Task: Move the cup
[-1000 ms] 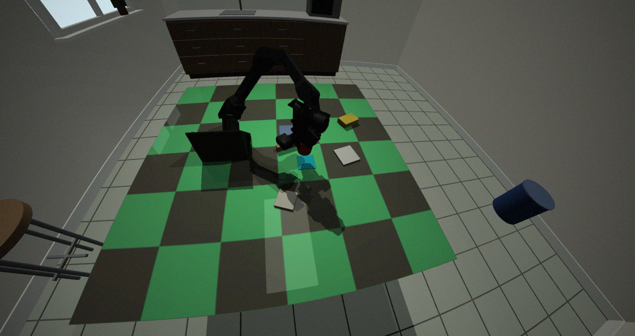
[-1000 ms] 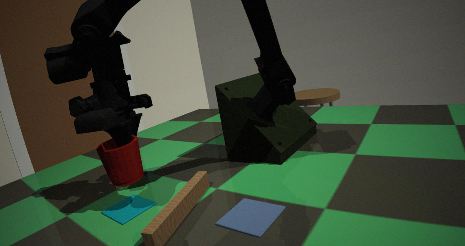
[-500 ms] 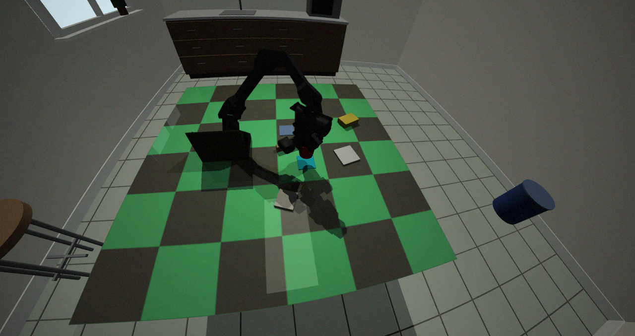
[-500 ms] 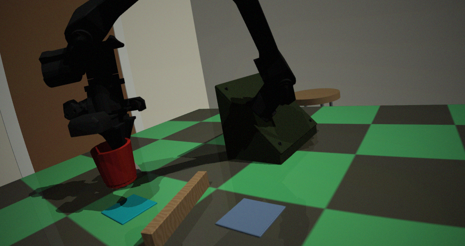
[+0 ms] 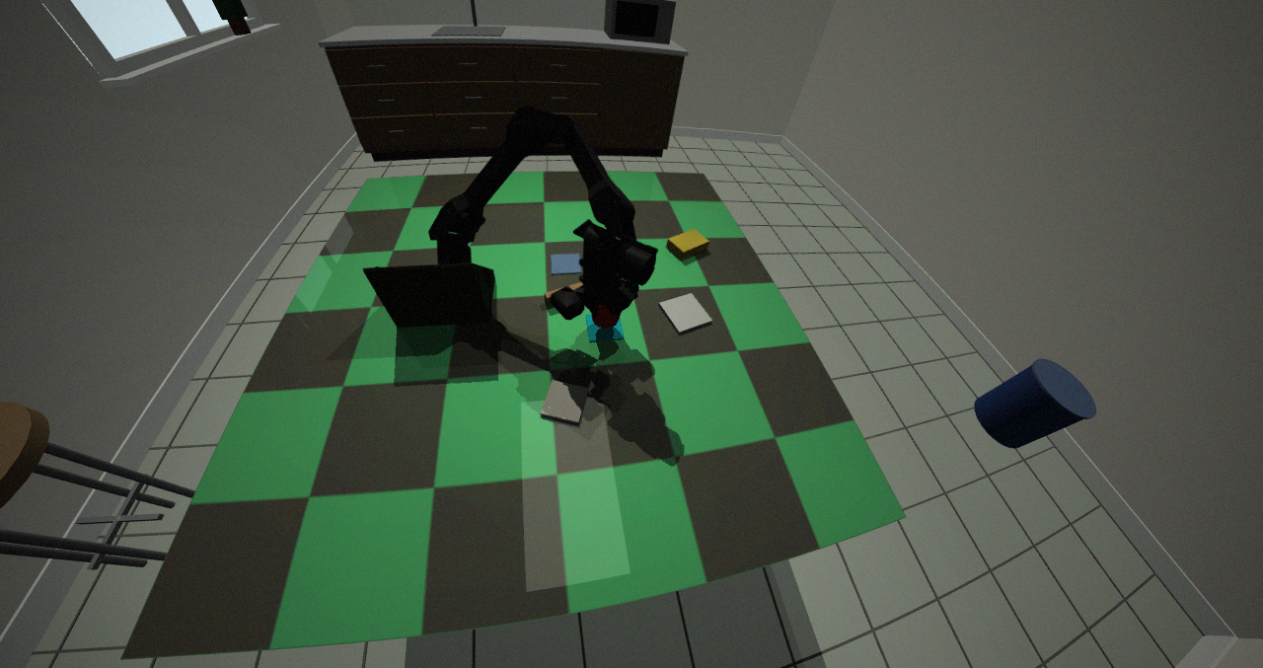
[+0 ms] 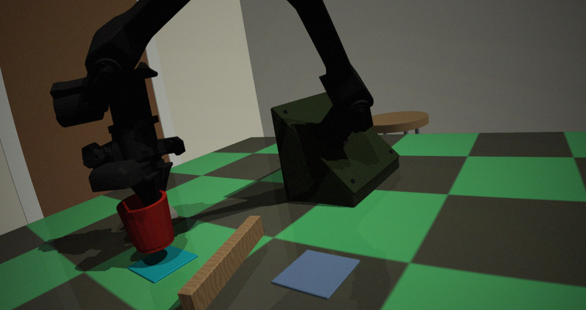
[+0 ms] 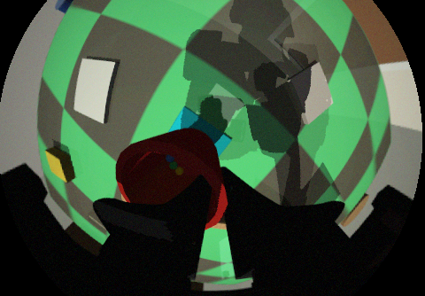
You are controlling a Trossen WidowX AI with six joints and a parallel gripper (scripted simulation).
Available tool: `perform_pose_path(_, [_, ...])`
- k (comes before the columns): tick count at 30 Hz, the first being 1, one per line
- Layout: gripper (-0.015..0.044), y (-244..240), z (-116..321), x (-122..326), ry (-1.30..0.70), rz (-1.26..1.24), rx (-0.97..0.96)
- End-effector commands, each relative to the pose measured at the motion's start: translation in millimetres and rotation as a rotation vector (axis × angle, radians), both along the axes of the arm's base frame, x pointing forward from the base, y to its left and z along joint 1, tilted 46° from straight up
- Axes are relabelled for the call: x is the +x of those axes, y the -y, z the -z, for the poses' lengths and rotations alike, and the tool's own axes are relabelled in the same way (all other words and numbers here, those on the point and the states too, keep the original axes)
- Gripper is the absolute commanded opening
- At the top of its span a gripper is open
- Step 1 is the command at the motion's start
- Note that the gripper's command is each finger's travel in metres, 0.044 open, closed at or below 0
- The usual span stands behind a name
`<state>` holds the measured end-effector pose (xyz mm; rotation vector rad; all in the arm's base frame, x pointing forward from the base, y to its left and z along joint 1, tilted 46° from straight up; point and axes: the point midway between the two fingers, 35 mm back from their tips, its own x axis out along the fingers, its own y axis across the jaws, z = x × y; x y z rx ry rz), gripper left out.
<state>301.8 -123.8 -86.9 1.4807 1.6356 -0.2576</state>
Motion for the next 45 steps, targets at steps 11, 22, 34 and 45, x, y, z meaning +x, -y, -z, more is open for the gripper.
perform_pose_path(11, [0.0000, -20, 18, -1, -0.008, 0.003, 0.013])
perform_pose_path(22, [0.0000, -17, 17, 1, -0.003, -0.002, 0.004])
perform_pose_path(34, [0.0128, -17, 17, 1, -0.003, -0.002, 0.004])
perform_pose_path(45, [0.0128, -11, 11, 1, -0.004, -0.001, 0.005])
